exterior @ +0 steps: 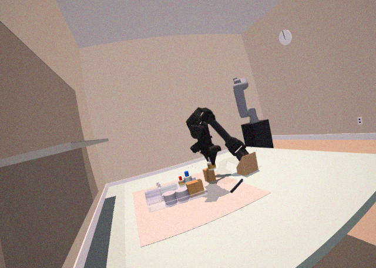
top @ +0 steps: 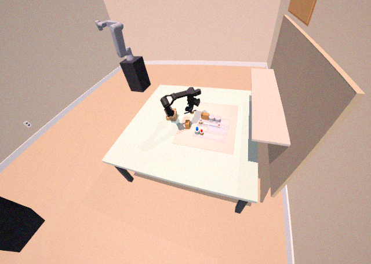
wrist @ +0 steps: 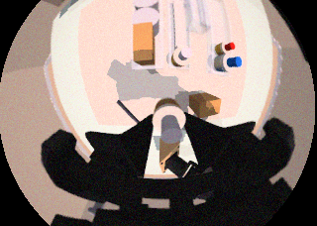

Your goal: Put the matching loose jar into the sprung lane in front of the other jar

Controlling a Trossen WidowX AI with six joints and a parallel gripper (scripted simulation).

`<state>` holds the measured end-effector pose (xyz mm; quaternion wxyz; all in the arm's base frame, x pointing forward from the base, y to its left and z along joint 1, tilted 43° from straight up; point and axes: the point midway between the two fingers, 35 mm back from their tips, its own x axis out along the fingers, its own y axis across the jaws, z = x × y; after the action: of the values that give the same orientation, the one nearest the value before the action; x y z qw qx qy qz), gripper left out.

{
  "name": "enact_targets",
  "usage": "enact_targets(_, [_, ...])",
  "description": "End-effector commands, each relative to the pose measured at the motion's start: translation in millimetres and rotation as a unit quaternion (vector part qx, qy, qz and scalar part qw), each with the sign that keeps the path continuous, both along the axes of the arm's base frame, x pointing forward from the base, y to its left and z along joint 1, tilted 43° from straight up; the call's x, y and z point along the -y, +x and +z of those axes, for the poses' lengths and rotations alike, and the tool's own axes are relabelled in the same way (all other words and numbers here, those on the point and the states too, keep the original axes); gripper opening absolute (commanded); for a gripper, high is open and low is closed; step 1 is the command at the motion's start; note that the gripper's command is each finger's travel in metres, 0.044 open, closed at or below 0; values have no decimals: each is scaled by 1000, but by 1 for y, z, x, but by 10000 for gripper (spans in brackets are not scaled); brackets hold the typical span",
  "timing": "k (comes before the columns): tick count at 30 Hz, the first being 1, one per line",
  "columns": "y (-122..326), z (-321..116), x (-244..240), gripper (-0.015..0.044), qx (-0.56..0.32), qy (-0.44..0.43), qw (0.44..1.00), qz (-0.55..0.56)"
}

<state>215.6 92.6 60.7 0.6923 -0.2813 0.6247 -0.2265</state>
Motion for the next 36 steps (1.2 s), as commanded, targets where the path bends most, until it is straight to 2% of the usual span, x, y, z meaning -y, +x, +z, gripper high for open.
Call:
enact_targets(1, [14, 1, 10, 0, 5, 3, 1000, -5])
enact_targets(13, [56, 2, 50, 0, 29, 0, 999, -19])
enact_targets(36, [63, -16, 68, 0, 30, 0, 999, -19])
